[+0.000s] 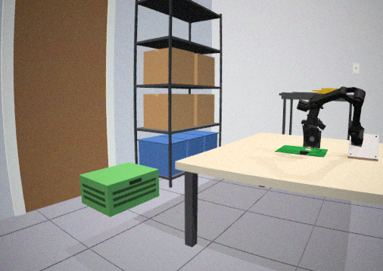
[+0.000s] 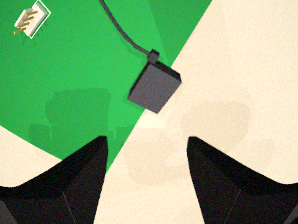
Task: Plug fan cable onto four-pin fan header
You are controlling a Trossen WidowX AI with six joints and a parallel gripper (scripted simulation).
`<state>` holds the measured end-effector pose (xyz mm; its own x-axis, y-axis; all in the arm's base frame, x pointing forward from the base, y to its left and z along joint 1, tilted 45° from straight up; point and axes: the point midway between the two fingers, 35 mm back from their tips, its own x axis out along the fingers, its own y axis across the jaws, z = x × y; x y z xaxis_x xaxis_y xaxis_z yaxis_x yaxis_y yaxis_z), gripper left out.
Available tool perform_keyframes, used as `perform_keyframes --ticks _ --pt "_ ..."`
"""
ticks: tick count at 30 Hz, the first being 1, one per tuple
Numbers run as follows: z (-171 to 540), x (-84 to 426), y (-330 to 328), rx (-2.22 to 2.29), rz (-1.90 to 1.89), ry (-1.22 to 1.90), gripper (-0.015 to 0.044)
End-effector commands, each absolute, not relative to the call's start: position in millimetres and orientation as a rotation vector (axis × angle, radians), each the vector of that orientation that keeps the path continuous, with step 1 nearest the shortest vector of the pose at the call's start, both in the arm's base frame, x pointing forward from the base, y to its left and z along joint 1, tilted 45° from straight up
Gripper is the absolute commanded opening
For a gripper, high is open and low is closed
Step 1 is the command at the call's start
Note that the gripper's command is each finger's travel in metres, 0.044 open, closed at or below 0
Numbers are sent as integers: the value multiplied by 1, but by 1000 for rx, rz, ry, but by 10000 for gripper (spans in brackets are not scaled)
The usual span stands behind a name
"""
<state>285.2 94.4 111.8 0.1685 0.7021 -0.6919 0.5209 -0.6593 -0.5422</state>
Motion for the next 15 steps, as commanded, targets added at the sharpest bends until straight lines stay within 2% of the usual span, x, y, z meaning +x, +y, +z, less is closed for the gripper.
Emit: perform_keyframes --ticks 1,9,15 --pt "109 285 98 -2544 1304 -1735 210" --pt "104 284 102 -2812 650 -2700 210" --pt "101 284 106 -2781 145 -3163 210"
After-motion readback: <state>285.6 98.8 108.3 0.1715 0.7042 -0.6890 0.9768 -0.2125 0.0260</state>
